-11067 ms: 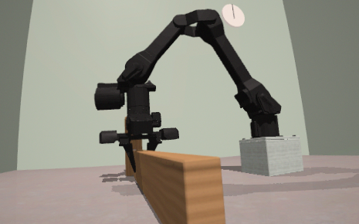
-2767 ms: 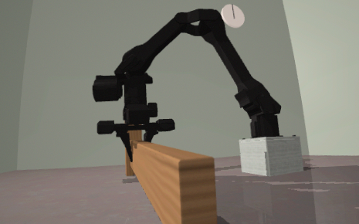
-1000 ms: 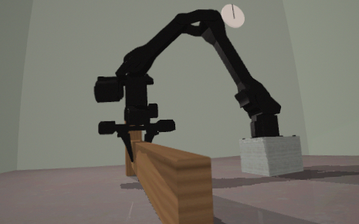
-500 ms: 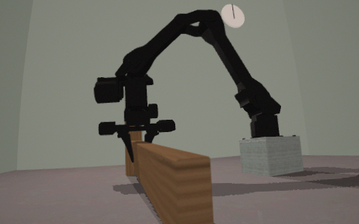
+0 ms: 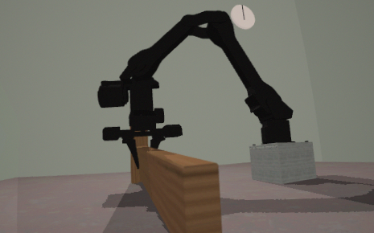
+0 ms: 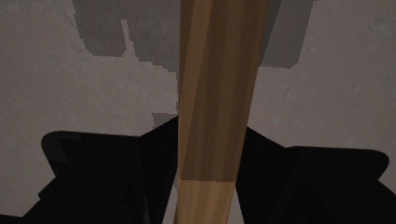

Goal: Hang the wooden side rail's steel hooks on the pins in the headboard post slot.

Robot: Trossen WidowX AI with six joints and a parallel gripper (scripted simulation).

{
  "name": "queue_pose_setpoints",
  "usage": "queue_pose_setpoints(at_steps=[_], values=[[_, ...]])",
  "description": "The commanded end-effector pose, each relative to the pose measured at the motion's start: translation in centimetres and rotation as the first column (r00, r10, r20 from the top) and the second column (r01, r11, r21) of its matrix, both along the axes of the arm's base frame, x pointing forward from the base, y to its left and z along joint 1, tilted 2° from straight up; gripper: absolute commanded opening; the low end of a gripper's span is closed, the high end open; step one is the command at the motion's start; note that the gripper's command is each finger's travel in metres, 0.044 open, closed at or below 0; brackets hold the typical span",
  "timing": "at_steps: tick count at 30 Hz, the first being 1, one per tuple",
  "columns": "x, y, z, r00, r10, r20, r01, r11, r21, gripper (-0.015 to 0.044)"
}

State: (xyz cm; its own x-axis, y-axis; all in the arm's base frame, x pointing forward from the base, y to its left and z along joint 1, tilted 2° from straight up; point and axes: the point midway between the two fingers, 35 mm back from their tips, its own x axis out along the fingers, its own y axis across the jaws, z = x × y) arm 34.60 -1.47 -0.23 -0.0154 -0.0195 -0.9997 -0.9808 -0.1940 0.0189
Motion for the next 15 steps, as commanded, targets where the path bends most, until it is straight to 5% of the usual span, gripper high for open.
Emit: queue_pose_setpoints(at_steps=[1,15], values=[[0.65,-0.07,0.66,1.000,0.004,0.021,-0.004,1.000,-0.001,0.0000],[0.73,-0.19,0.68,1.000,0.004,0.021,-0.004,1.000,-0.001,0.0000]])
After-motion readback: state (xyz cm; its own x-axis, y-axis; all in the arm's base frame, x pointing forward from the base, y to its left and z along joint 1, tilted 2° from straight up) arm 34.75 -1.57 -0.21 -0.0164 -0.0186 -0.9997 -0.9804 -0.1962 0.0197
